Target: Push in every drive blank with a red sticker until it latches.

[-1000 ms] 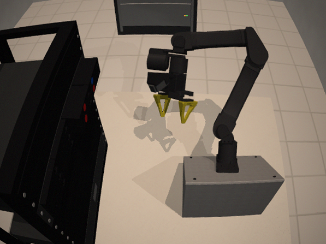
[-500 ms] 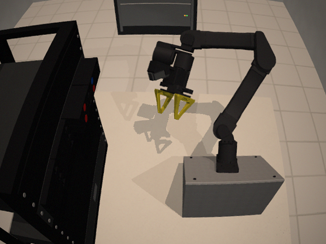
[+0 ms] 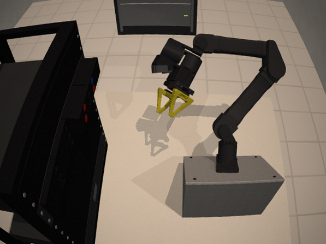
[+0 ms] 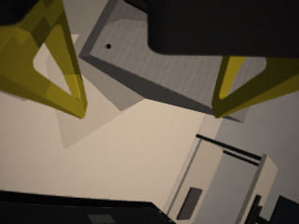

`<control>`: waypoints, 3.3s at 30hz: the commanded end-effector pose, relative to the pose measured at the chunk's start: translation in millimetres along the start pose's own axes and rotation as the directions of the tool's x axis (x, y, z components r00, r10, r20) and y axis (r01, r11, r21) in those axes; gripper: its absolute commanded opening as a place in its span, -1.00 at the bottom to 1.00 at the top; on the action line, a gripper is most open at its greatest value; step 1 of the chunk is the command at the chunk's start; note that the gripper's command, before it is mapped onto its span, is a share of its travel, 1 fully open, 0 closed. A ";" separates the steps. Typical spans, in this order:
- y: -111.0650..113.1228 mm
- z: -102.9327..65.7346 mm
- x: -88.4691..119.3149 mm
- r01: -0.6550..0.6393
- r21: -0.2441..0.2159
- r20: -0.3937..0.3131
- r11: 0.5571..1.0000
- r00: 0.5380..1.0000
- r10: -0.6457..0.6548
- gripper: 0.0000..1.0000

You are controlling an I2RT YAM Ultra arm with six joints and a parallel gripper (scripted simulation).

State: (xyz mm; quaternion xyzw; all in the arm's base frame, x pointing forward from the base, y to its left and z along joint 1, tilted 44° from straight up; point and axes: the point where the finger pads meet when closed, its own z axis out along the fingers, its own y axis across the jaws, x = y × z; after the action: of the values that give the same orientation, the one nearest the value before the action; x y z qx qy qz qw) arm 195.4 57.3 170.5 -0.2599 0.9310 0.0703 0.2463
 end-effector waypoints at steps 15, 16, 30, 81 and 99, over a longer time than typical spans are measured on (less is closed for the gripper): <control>32.6 2.9 -41.9 -0.234 -0.048 0.314 0.971 0.919 0.237 1.00; 32.6 2.9 -41.9 -0.234 -0.048 0.314 0.971 0.919 0.237 1.00; 56.5 9.3 -67.1 -0.382 -0.120 0.476 0.916 0.788 0.391 1.00; 125.5 11.9 -134.6 -0.597 -0.427 0.758 0.679 0.173 0.629 1.00; 132.5 10.1 -142.3 -0.600 -0.468 0.757 0.649 0.106 0.645 1.00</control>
State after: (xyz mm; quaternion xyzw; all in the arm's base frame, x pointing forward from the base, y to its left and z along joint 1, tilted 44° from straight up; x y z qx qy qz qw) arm 240.4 230.6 232.3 0.2365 0.6729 0.3034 0.6319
